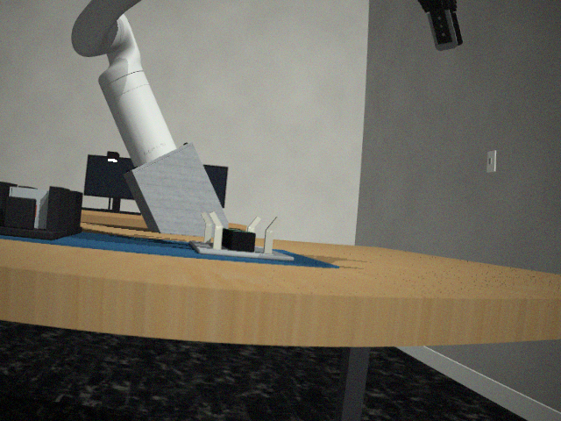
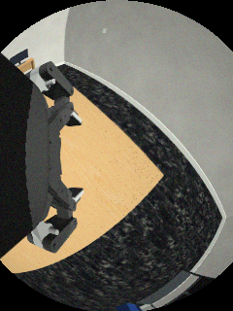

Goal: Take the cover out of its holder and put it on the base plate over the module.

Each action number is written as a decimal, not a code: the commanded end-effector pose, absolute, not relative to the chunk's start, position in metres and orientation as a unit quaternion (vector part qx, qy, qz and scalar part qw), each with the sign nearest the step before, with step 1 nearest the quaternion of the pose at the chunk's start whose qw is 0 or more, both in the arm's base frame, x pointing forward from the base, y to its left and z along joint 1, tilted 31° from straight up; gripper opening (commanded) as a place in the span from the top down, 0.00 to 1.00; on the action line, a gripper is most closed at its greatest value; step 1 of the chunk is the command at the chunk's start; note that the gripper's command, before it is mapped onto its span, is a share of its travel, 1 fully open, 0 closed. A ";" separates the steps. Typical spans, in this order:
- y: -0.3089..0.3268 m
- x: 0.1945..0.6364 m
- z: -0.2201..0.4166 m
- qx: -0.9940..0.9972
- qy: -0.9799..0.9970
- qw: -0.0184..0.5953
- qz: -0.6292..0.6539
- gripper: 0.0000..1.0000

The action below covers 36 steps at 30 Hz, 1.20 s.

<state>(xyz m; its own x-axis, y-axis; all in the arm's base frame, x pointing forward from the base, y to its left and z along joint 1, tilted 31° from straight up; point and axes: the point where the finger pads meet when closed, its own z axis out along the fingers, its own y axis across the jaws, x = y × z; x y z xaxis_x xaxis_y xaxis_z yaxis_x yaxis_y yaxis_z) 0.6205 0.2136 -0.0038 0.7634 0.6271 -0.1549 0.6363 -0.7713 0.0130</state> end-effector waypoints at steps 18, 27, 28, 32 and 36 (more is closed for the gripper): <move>0.212 0.617 0.001 0.941 0.329 0.037 -0.068 0.00; 0.183 0.580 0.028 0.963 0.253 0.085 -0.049 0.00; 0.183 0.580 0.028 0.963 0.253 0.085 -0.049 0.00; 0.183 0.580 0.028 0.963 0.253 0.085 -0.049 0.00; 0.172 0.572 0.030 0.967 0.233 0.096 -0.047 0.00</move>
